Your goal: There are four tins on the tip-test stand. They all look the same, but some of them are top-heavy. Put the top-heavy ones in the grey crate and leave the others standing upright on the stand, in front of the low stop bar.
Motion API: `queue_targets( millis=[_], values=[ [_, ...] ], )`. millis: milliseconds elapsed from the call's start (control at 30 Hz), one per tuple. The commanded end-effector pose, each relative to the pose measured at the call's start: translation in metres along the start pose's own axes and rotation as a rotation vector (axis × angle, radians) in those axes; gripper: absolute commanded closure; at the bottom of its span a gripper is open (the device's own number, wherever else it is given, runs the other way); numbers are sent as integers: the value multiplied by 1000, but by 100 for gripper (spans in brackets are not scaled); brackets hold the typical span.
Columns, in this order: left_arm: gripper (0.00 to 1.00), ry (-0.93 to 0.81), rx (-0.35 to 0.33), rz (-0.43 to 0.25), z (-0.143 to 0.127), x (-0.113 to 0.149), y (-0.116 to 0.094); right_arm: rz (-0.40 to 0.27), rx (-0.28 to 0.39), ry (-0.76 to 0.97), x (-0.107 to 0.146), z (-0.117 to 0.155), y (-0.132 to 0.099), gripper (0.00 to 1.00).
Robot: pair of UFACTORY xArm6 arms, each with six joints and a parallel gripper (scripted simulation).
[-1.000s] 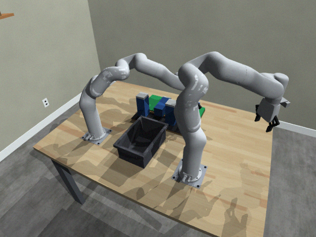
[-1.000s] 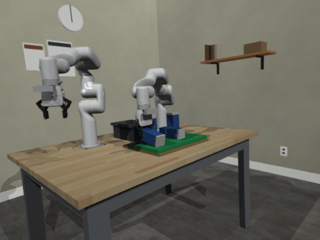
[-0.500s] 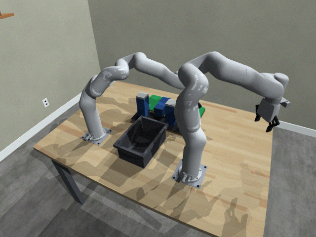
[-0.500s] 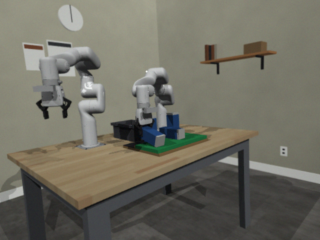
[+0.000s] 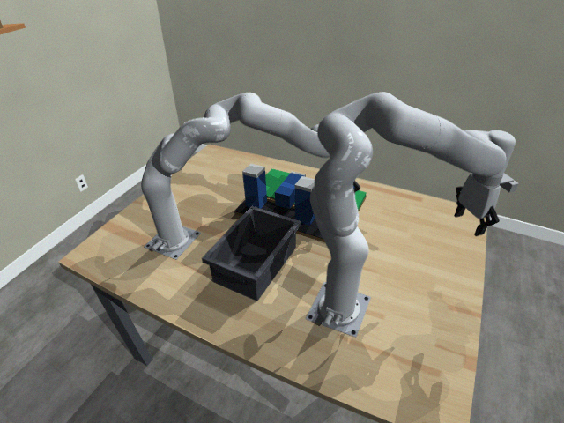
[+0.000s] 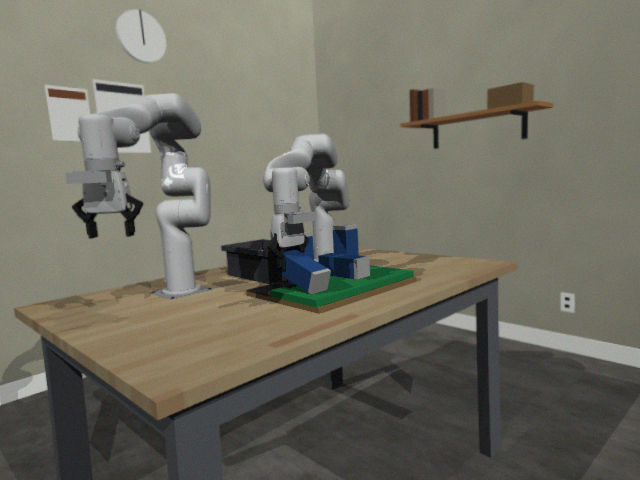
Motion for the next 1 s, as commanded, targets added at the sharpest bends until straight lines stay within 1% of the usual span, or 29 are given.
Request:
queue_targets(
  millis=[0, 133, 600, 700, 967],
  values=[
    [26, 0, 5, 5, 1, -1, -7, 4, 0, 0, -1, 0, -2, 0],
    [26, 0, 5, 5, 1, -1, -6, 4, 0, 0, -1, 0, -2, 0],
    [26, 0, 5, 5, 1, -1, -17, 4, 0, 0, -1, 0, -2, 0],
    [26, 0, 5, 5, 1, -1, -15, 4, 0, 0, -1, 0, -2, 0],
    [26, 1, 5, 5, 1, -1, -21, 4, 0, 0, -1, 0, -2, 0]
  ],
)
Point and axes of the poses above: on each arm, the point where the finger pads meet when closed, its own y axis out along the fingers, its own z axis across the jaws, x = y × z, the point moved 8 cm from there along -y, back along the fingers, and after that the axes turned 6 degrees about y, right-handed, at the moved point
